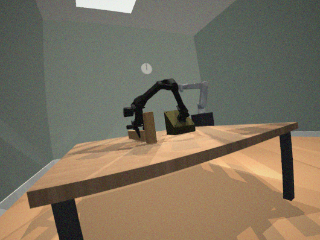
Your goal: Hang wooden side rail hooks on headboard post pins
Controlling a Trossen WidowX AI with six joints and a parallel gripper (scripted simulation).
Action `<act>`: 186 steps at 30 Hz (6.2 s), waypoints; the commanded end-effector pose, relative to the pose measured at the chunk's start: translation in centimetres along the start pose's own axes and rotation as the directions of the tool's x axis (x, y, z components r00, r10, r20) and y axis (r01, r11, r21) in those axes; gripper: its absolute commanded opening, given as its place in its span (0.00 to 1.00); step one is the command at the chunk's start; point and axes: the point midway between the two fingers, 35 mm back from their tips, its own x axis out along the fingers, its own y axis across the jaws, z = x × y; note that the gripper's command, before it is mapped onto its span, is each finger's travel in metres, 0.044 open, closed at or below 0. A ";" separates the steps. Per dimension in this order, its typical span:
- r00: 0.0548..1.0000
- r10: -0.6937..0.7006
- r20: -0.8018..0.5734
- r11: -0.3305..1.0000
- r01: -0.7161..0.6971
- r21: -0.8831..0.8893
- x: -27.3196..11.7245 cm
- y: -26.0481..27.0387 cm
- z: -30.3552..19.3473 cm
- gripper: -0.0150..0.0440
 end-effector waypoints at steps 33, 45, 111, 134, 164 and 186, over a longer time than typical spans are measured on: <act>1.000 0.008 0.000 1.000 -0.008 0.013 -1.0 0.1 0.2 0.25; 1.000 0.008 0.000 1.000 -0.008 0.013 -1.2 0.1 0.2 0.25; 1.000 0.008 0.000 1.000 -0.008 0.013 -2.3 0.0 0.2 0.25; 1.000 0.008 0.001 1.000 -0.008 0.013 -2.7 0.0 0.2 0.25; 1.000 0.008 0.001 1.000 -0.008 0.012 -3.0 0.1 0.1 0.25; 1.000 0.008 0.001 1.000 -0.008 0.012 -2.8 0.4 -0.1 0.25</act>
